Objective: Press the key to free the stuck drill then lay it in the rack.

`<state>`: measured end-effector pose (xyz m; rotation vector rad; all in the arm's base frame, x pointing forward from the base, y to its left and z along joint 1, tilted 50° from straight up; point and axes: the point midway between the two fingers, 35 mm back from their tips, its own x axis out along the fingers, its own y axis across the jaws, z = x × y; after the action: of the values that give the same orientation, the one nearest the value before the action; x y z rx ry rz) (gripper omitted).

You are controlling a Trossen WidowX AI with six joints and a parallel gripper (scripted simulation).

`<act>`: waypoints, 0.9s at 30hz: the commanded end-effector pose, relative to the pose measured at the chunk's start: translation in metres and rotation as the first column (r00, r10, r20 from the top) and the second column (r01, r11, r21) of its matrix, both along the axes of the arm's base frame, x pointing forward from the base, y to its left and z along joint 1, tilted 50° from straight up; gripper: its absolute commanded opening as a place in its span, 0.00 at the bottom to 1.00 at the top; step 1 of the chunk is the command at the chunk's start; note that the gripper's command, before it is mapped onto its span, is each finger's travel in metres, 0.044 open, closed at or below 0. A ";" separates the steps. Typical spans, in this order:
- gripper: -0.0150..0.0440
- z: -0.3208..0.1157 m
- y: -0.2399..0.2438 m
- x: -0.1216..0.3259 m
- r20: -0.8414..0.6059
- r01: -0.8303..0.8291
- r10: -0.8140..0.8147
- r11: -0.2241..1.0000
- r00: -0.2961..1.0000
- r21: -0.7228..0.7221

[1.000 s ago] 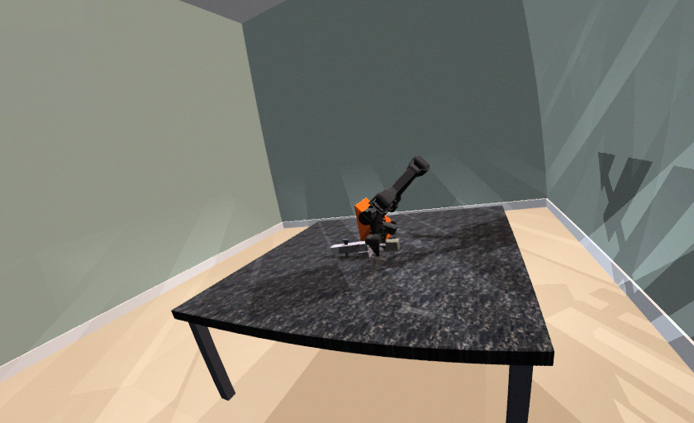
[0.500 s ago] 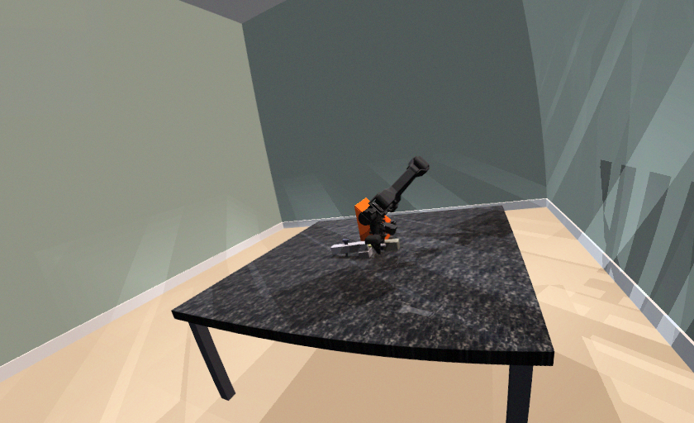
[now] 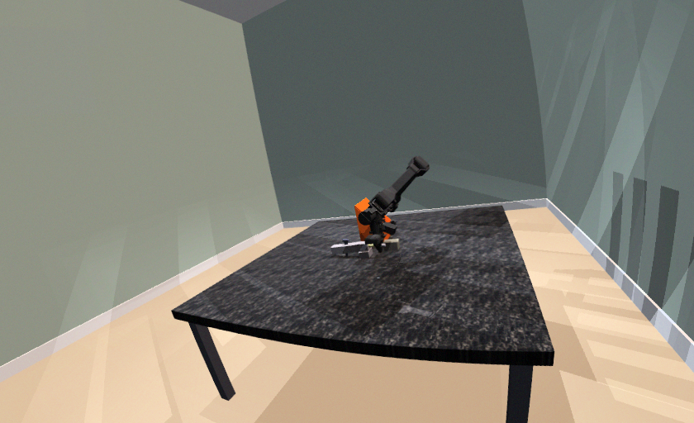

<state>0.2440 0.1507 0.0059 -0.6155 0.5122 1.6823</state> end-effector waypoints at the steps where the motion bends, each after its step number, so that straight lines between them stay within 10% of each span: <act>1: 0.25 0.001 -0.002 -0.001 0.001 -0.003 0.003 1.000 1.000 -0.001; 27: 0.25 0.027 0.018 -0.004 0.001 -0.003 0.003 1.000 1.000 0.001</act>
<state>0.2403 0.1654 0.0290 -0.6199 0.5095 1.6837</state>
